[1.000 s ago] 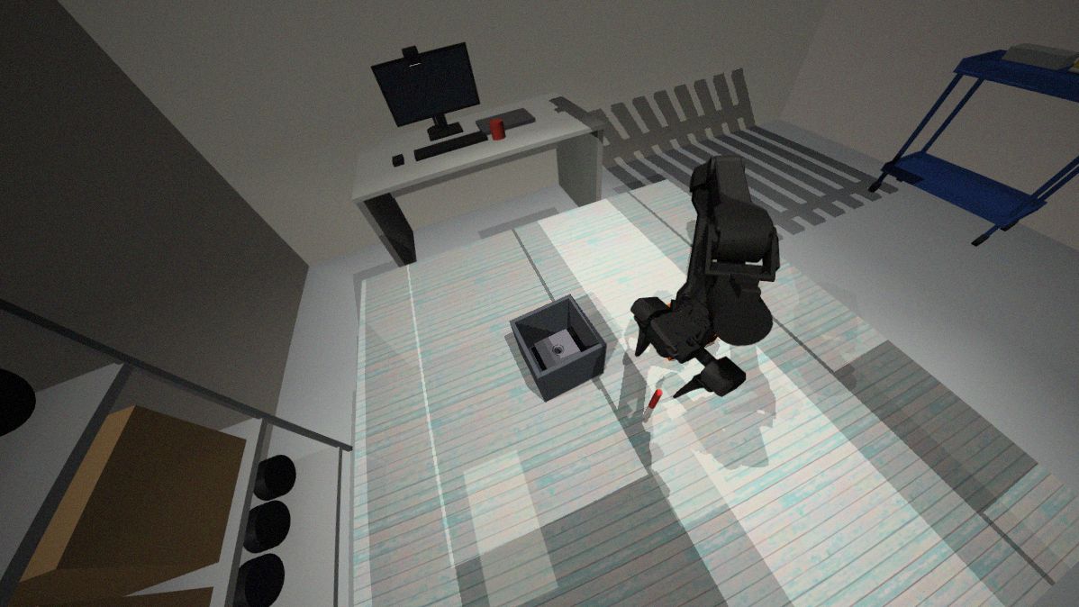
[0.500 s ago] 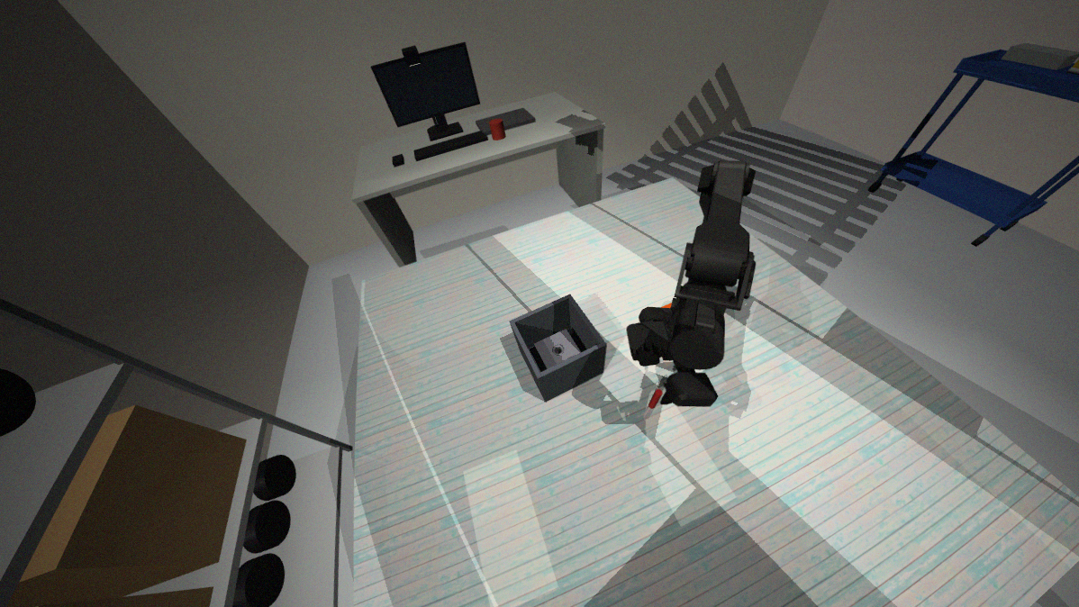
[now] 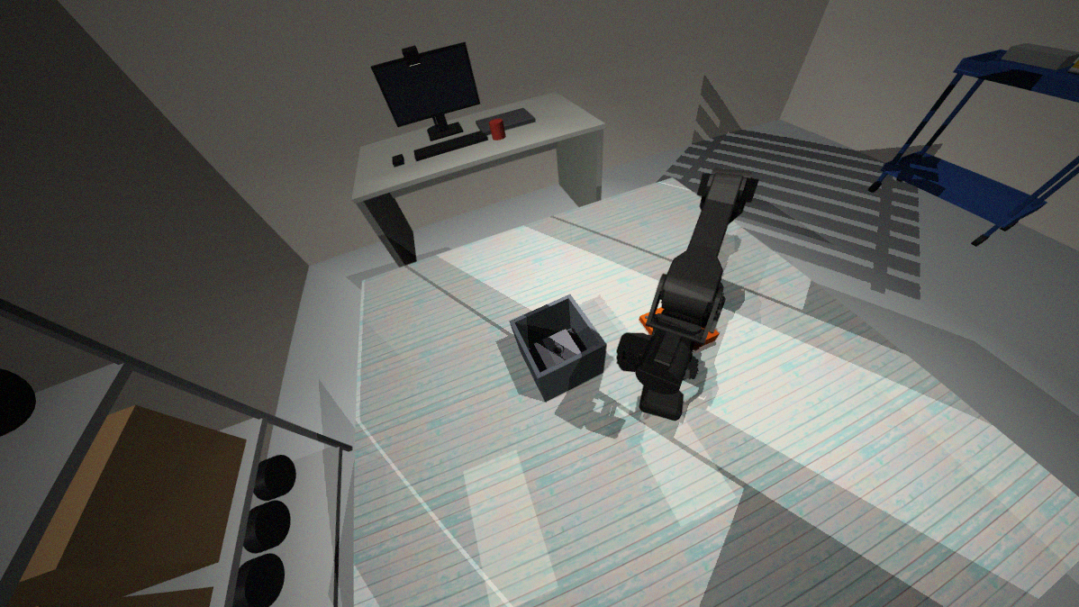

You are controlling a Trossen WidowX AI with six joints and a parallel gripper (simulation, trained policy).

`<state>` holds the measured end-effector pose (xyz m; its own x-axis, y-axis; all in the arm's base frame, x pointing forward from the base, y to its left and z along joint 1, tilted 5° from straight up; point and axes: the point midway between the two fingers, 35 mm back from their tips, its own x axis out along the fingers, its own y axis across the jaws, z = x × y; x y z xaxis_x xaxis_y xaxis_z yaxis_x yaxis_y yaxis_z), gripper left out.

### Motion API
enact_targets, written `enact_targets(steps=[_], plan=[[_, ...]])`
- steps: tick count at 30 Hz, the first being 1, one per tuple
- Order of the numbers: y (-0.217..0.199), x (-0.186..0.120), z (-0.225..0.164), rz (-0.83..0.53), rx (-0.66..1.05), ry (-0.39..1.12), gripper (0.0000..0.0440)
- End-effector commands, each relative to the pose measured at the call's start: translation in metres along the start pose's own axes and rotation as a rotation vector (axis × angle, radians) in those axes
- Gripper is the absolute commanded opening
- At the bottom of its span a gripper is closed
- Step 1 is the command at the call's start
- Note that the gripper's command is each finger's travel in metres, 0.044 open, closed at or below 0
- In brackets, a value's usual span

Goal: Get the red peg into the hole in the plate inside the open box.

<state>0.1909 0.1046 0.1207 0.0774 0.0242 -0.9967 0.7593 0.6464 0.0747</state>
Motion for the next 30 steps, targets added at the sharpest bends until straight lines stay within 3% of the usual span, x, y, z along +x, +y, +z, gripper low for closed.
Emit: enact_targets(steps=[1, 18, 30], plan=[[-0.005, 0.014, -0.001, -0.041, 0.056, 0.031, 0.0436], [-0.021, 0.069, -0.002, -0.115, 0.277, 0.114, 0.0381], [-0.019, 0.087, -0.001, -0.125, 0.305, 0.159, 0.0101]])
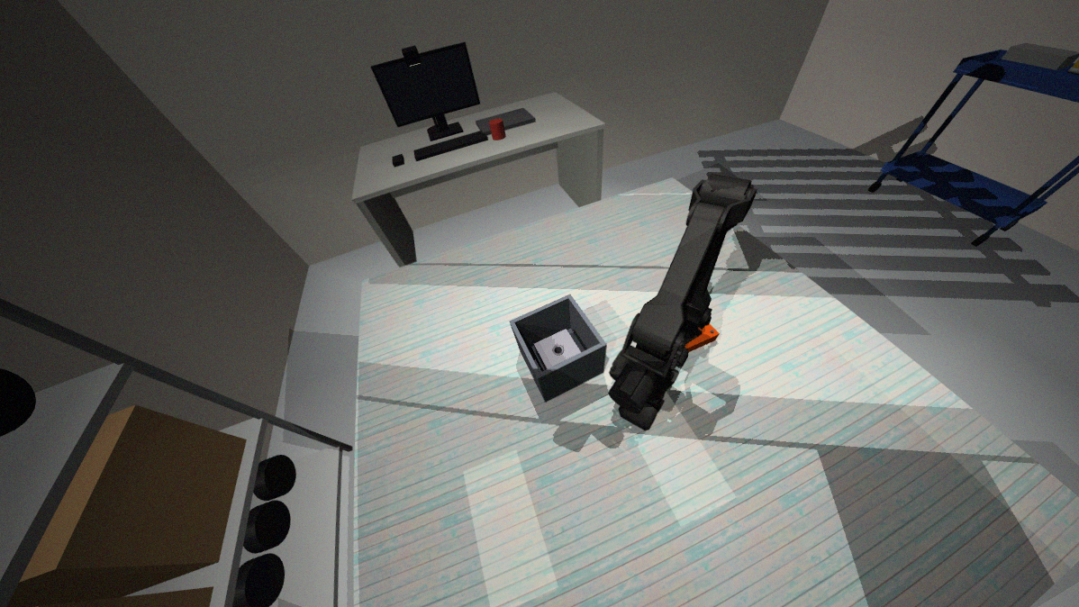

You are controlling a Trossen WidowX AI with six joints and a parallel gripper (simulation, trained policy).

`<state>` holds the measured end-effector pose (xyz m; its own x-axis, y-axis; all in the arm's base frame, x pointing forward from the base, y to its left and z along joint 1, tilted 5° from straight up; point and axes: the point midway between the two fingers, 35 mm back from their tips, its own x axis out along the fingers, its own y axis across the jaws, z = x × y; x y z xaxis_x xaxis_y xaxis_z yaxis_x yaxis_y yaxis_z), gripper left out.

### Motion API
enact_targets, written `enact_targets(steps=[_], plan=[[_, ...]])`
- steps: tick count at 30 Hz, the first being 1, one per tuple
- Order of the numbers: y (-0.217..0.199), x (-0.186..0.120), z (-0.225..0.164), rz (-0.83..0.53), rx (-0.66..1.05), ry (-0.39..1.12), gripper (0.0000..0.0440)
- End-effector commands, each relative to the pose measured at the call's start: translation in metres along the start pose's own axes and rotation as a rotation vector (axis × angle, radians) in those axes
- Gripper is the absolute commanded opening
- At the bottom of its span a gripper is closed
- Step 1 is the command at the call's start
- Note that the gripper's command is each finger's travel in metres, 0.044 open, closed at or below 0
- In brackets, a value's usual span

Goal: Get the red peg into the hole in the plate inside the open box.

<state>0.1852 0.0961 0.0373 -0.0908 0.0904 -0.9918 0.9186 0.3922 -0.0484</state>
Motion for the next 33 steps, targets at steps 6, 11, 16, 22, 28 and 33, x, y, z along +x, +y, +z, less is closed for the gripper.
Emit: enact_targets(steps=[6, 11, 16, 22, 28, 33], plan=[[0.004, 0.000, 0.001, 0.022, -0.004, 0.033, 0.0033], [0.007, -0.012, 0.000, 0.076, 0.006, 0.053, 0.0028], [0.010, -0.026, -0.001, 0.128, 0.011, 0.070, 0.0020], [0.013, -0.047, -0.001, 0.193, 0.005, 0.086, 0.0006], [0.015, -0.074, 0.001, 0.261, -0.008, 0.085, 0.0000], [0.017, -0.099, 0.008, 0.317, -0.019, 0.064, 0.0000]])
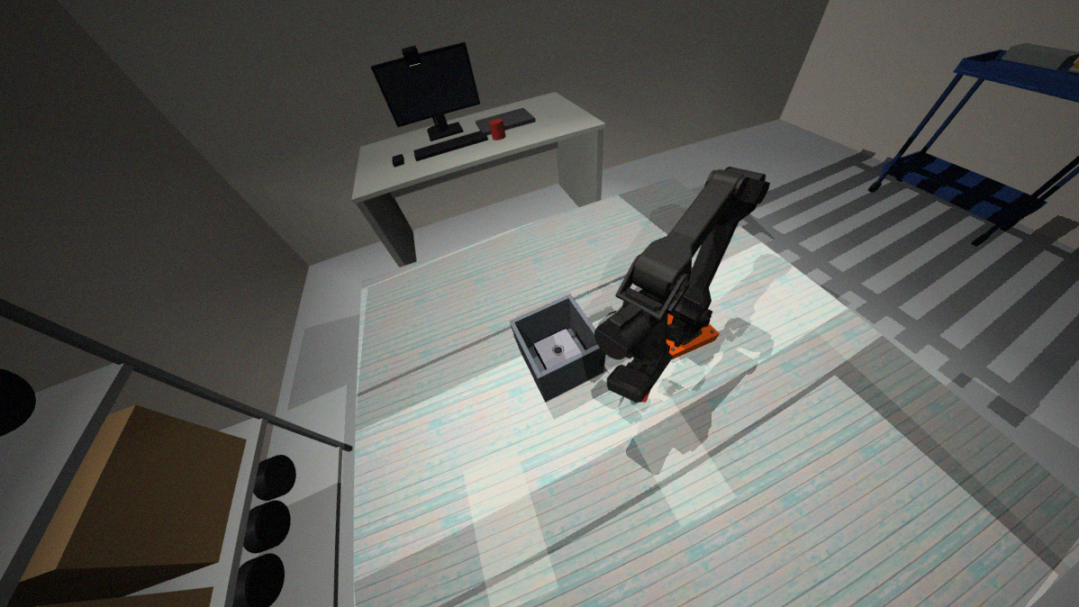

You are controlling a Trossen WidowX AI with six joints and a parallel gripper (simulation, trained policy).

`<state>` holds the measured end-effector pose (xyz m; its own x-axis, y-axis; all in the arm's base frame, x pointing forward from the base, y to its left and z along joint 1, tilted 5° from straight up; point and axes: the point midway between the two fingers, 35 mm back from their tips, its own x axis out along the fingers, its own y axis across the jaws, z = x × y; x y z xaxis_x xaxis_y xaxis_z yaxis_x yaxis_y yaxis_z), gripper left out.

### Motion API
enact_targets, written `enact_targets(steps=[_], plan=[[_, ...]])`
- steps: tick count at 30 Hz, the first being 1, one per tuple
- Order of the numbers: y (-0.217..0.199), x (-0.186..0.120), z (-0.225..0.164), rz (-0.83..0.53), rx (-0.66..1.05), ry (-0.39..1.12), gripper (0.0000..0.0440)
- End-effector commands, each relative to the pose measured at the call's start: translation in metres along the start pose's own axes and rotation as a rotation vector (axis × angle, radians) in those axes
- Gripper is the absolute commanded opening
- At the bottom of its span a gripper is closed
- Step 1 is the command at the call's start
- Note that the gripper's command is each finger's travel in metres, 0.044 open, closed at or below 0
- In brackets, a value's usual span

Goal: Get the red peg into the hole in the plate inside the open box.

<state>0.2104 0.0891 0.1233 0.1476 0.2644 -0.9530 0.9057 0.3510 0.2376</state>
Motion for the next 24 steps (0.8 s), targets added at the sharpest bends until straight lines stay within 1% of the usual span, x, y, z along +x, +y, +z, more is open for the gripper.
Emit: enact_targets(steps=[1, 8, 13, 18, 24], plan=[[0.005, -0.015, 0.003, 0.037, -0.011, -0.013, 0.0000], [0.013, -0.052, 0.017, 0.108, -0.011, -0.075, 0.0000], [0.016, -0.074, 0.032, 0.133, 0.002, -0.128, 0.0000], [0.014, -0.087, 0.048, 0.132, 0.026, -0.177, 0.0000], [0.008, -0.095, 0.067, 0.108, 0.062, -0.217, 0.0000]])
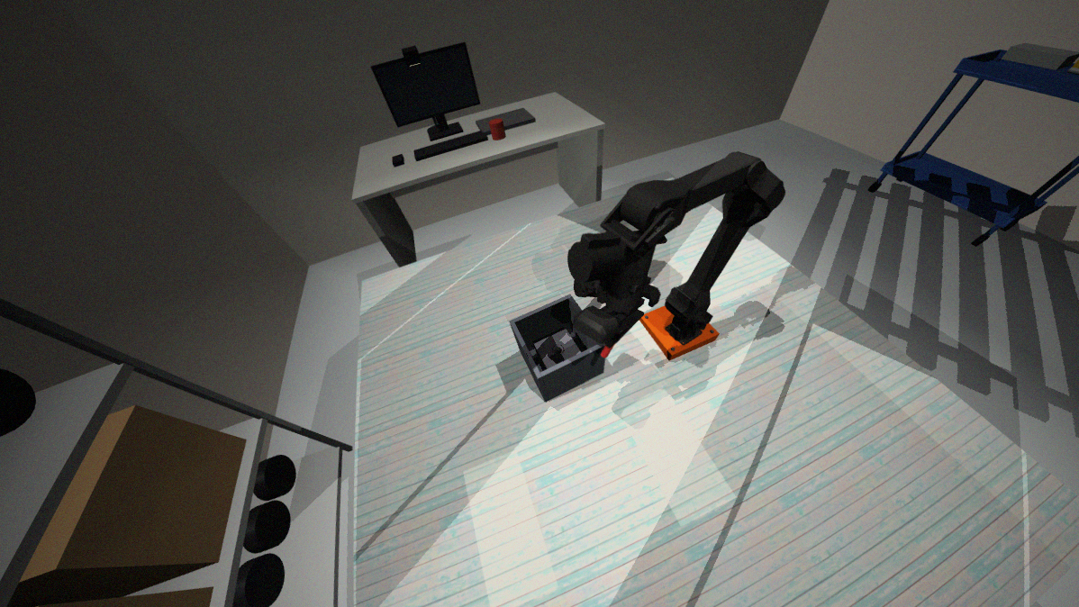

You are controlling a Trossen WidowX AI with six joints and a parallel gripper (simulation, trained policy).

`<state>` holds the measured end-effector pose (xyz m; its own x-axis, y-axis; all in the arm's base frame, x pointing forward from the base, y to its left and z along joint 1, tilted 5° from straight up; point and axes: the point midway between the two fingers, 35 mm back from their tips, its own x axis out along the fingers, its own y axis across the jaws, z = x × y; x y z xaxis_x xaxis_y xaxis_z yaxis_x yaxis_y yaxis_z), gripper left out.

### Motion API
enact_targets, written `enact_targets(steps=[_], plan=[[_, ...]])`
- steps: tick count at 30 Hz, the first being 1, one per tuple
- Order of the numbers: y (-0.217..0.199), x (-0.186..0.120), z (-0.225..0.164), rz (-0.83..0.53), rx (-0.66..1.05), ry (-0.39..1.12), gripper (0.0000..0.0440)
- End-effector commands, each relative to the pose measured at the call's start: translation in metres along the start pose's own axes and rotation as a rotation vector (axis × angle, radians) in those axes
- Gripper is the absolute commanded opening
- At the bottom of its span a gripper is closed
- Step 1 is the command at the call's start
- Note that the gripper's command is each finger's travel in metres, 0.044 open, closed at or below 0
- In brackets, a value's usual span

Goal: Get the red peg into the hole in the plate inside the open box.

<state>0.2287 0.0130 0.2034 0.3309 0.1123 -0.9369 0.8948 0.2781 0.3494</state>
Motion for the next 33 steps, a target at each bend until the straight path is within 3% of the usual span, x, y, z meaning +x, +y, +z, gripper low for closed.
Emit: enact_targets(steps=[1, 33], plan=[[-0.001, 0.000, 0.010, -0.021, 0.011, -0.018, 0.0000], [-0.006, 0.016, 0.094, -0.116, 0.119, -0.049, 0.0000]])
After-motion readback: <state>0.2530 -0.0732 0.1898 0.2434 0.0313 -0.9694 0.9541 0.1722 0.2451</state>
